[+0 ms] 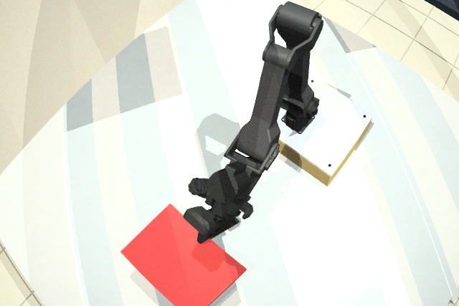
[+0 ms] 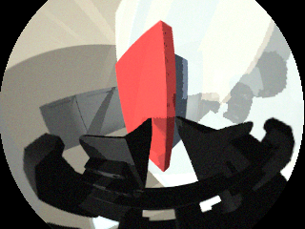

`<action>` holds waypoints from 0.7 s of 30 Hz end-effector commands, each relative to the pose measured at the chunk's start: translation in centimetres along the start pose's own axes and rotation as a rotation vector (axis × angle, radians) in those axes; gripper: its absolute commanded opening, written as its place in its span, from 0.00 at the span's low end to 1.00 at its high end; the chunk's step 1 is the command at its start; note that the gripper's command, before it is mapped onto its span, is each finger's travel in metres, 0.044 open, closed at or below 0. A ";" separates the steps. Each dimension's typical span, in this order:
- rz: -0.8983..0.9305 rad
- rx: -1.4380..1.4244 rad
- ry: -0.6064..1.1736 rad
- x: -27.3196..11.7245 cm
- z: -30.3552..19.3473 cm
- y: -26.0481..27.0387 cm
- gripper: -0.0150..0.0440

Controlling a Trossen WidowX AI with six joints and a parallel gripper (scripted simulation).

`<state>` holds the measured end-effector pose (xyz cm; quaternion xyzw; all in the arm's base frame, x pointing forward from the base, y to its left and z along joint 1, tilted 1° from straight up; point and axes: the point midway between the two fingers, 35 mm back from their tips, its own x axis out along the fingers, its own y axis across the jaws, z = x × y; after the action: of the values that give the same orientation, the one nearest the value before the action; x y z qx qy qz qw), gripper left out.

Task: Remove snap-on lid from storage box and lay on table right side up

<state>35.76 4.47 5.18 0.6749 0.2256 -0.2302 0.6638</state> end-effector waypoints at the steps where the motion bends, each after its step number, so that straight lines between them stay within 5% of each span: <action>1: -0.004 -0.004 0.004 0.2 -0.1 -0.1 0.44; 7: -0.004 -0.004 0.004 0.2 -0.1 -0.1 0.37; 10: -0.004 -0.004 0.004 0.2 -0.1 -0.1 0.25; 21: -0.003 -0.001 0.000 0.0 0.0 0.1 0.25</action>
<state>35.79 4.47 5.13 0.6745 0.2264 -0.2305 0.6638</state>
